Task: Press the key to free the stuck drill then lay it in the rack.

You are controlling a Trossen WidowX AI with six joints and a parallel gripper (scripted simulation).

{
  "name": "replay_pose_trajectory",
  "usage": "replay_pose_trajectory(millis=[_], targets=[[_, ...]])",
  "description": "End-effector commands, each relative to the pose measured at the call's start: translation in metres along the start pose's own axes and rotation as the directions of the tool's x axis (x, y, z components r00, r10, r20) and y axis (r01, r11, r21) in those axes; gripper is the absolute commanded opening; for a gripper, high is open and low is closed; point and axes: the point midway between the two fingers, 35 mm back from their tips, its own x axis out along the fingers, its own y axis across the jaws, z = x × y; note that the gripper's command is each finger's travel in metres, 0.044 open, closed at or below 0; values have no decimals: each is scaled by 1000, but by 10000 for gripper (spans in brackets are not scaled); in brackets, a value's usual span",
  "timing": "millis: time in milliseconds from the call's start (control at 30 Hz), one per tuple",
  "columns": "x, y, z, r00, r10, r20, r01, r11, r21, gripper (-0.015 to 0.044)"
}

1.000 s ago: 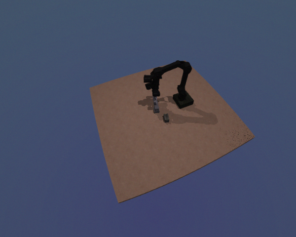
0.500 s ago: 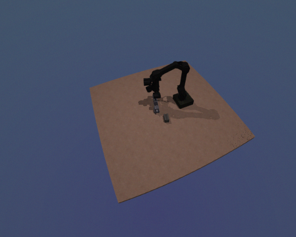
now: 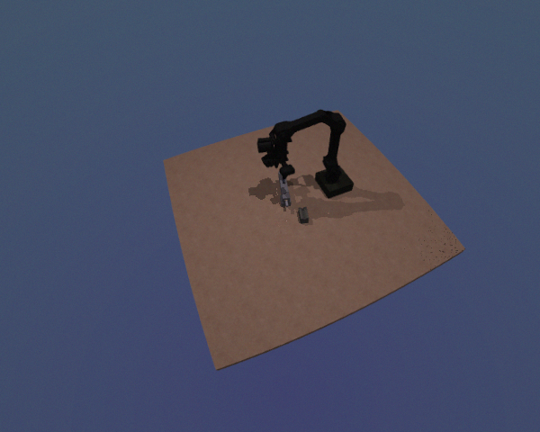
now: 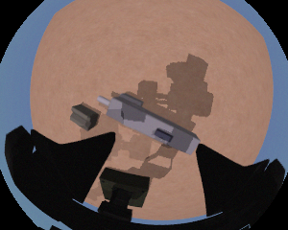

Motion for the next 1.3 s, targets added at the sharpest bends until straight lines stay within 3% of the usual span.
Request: replay_pose_trajectory(millis=[0, 133, 267, 1267], targets=[[36, 43, 12, 999, 13, -44, -29, 918, -396, 440], [71, 98, 21, 999, 13, -42, -42, 592, -805, 440], [88, 127, 22, 999, 18, -36, -39, 325, -945, 440], [110, 123, 20, 999, 17, -36, -39, 312, -949, 440]])
